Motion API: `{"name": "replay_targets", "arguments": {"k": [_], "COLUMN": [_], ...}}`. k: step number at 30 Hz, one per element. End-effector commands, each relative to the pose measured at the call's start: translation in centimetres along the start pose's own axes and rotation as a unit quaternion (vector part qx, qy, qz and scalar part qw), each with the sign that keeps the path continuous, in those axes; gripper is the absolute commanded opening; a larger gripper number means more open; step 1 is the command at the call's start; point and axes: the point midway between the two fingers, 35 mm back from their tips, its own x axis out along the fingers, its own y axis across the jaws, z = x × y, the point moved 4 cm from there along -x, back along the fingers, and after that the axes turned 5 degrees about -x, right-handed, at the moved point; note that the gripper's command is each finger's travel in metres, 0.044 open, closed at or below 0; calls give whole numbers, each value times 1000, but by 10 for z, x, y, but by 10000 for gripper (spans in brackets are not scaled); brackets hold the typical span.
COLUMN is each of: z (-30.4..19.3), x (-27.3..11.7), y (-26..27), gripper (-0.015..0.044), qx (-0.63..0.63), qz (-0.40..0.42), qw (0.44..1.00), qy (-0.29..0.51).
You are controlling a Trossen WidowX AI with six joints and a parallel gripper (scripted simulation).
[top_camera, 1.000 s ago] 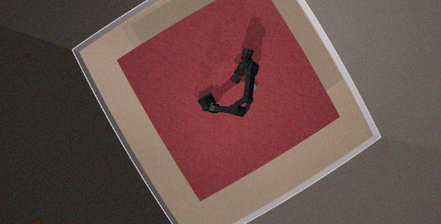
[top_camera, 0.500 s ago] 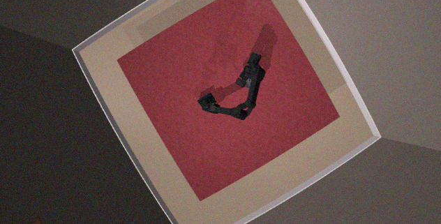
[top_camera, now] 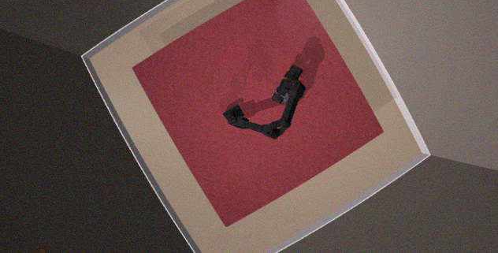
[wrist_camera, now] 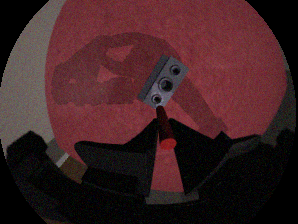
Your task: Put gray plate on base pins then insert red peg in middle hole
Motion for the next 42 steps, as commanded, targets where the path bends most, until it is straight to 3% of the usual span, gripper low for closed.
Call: {"name": "replay_targets", "arguments": {"k": [1,10,42], "z": [14,37,36], "x": [-2,0,0], "y": [-6,-15,-14], "gripper": [0,0,0], "qx": [2,7,7], "qz": [1,-3,-3], "qw": [1000,1000,1000], "qy": [-4,-8,-8]}}
